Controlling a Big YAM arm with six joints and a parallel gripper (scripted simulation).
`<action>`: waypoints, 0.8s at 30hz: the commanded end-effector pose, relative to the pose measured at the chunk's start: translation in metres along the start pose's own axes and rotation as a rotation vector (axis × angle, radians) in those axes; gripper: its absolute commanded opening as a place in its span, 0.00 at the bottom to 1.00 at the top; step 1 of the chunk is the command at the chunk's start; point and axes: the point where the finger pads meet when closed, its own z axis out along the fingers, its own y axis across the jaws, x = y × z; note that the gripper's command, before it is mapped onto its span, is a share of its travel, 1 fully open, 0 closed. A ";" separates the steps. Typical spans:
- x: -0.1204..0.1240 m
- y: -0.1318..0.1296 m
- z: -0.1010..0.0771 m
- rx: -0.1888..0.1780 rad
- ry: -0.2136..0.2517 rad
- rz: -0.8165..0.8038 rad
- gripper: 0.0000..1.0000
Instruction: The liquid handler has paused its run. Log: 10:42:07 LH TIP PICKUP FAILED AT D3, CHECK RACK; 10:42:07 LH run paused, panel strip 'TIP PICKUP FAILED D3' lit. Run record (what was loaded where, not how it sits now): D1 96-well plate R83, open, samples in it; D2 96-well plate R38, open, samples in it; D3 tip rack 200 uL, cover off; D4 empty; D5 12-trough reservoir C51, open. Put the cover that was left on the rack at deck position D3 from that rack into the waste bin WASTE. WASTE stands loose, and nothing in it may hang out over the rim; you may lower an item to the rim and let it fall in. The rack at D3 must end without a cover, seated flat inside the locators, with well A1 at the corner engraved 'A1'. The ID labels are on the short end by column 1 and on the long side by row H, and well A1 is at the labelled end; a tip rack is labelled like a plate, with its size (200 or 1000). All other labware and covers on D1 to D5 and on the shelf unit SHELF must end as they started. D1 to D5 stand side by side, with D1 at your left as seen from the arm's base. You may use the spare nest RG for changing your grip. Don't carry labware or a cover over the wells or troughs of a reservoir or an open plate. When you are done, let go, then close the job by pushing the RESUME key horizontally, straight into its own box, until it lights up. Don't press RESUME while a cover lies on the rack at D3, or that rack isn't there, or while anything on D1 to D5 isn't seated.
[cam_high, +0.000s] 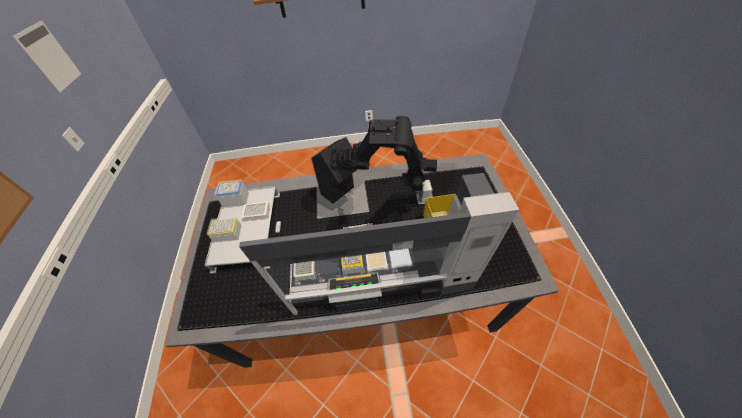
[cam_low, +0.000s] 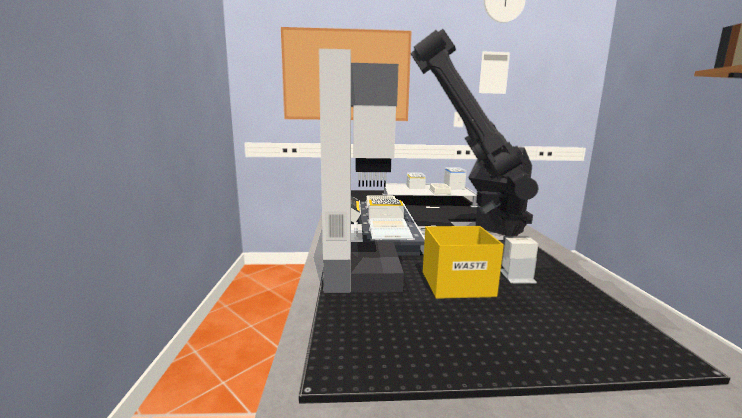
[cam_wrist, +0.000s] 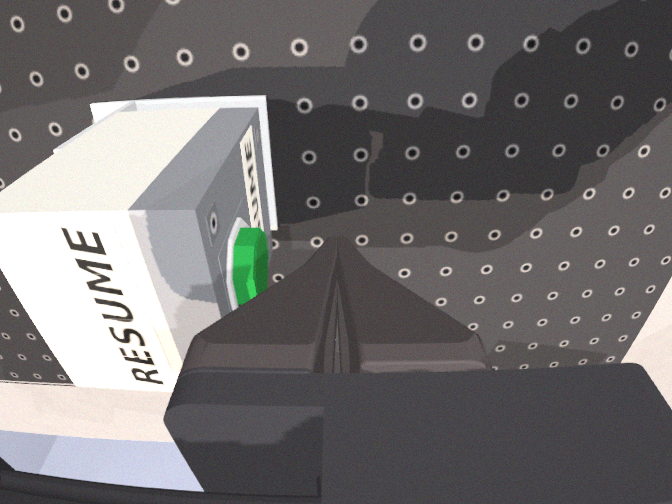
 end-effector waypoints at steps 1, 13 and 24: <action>0.004 0.011 -0.001 -0.011 0.005 0.007 0.00; 0.003 0.016 -0.002 -0.017 0.004 0.010 0.00; 0.004 0.019 -0.002 -0.016 0.004 0.008 0.00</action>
